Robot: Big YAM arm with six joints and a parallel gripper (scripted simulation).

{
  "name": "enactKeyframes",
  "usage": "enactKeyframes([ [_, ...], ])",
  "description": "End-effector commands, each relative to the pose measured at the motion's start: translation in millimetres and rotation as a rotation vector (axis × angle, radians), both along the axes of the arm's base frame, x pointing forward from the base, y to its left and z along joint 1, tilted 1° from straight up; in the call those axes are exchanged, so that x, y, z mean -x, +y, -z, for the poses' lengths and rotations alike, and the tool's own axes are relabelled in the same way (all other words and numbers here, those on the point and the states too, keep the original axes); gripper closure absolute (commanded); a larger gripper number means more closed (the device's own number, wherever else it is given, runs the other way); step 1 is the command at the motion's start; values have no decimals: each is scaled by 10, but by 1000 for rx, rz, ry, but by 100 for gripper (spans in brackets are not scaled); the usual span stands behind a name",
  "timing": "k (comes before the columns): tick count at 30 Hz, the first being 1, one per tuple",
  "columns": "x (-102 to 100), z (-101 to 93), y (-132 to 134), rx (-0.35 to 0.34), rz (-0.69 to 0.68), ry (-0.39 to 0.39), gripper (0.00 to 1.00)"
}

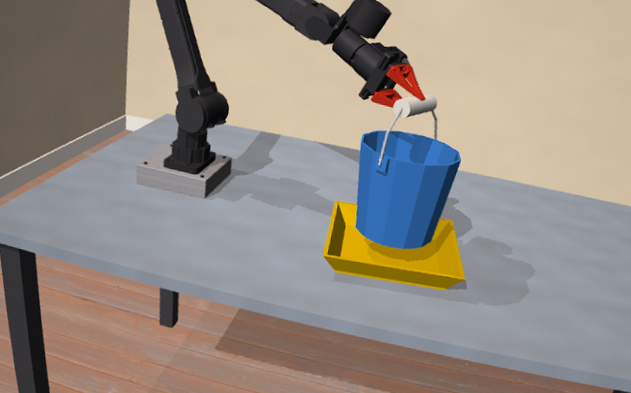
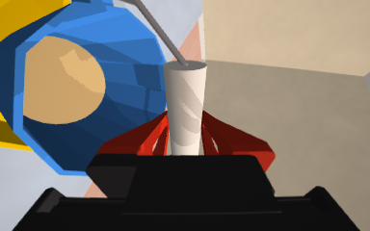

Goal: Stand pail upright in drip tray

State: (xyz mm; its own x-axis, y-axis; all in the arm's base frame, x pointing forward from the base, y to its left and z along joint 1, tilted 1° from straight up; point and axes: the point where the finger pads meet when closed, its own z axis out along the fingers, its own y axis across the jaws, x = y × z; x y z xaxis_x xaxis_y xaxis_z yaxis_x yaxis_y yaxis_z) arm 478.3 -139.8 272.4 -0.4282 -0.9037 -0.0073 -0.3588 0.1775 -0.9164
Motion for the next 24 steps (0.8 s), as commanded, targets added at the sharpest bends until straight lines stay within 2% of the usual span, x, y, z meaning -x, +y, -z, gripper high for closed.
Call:
enactKeyframes([
  [1, -139, -591, -2, 11, 2, -133, 77],
  [24, -182, -428, -68, -2, 10, -102, 77],
])
